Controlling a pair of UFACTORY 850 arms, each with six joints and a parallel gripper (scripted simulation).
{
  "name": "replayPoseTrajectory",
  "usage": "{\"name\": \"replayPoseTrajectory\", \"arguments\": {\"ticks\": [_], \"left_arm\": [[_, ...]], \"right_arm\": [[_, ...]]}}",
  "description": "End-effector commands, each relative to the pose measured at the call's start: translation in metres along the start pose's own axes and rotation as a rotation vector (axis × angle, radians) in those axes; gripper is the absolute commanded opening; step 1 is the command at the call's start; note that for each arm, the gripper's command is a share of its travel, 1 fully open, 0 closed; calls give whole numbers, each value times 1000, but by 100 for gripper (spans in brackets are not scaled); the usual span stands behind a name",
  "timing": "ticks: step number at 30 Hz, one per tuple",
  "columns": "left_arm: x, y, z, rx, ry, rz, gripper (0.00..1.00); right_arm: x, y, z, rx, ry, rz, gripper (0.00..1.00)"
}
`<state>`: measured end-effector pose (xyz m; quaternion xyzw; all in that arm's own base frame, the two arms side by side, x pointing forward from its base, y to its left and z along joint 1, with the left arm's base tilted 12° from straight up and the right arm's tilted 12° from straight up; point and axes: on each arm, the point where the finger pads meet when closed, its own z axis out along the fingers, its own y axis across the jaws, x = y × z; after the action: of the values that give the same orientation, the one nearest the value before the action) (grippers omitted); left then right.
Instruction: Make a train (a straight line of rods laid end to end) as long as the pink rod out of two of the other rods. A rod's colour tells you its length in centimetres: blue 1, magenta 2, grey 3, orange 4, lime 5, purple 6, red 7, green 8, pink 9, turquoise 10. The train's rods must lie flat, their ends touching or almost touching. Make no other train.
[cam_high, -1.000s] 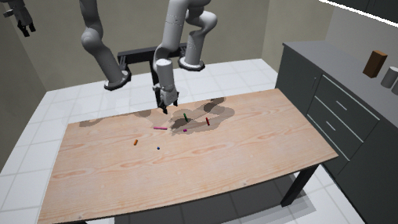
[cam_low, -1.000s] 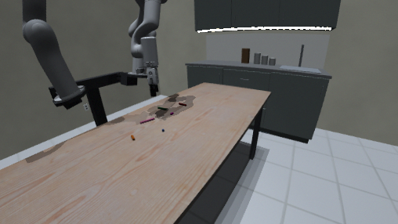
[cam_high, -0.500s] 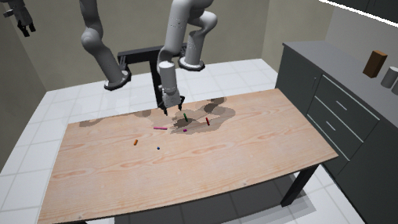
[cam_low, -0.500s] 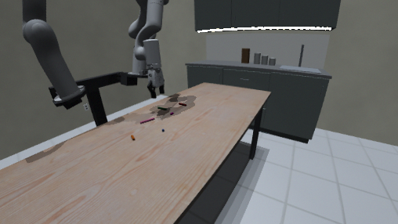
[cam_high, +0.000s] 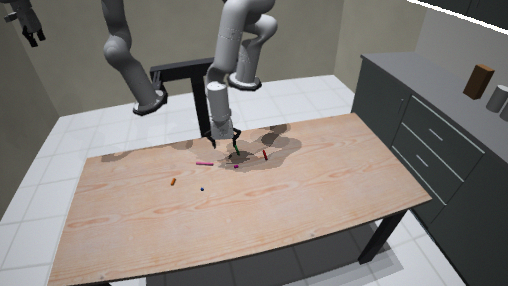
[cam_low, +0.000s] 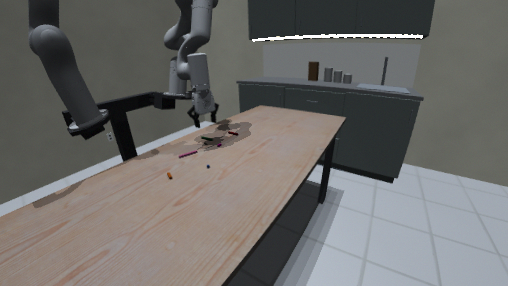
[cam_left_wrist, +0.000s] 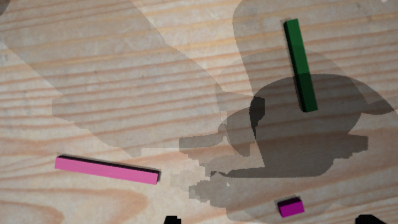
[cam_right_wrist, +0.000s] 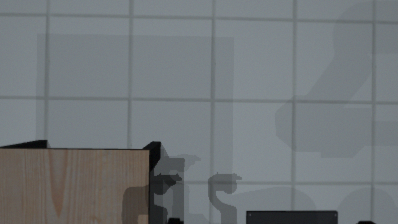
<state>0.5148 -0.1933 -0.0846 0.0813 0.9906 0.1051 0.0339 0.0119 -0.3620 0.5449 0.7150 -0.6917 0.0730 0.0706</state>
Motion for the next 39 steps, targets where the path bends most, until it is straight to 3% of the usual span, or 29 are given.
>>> {"name": "replayPoseTrajectory", "arguments": {"ticks": [1, 39], "left_arm": [[-4, 5, 4, 10, 33, 164, 100], [-22, 45, 41, 26, 24, 1230, 100]], "right_arm": [[0, 0, -1, 0, 2, 0, 100], [0, 0, -1, 0, 2, 0, 100]]}}
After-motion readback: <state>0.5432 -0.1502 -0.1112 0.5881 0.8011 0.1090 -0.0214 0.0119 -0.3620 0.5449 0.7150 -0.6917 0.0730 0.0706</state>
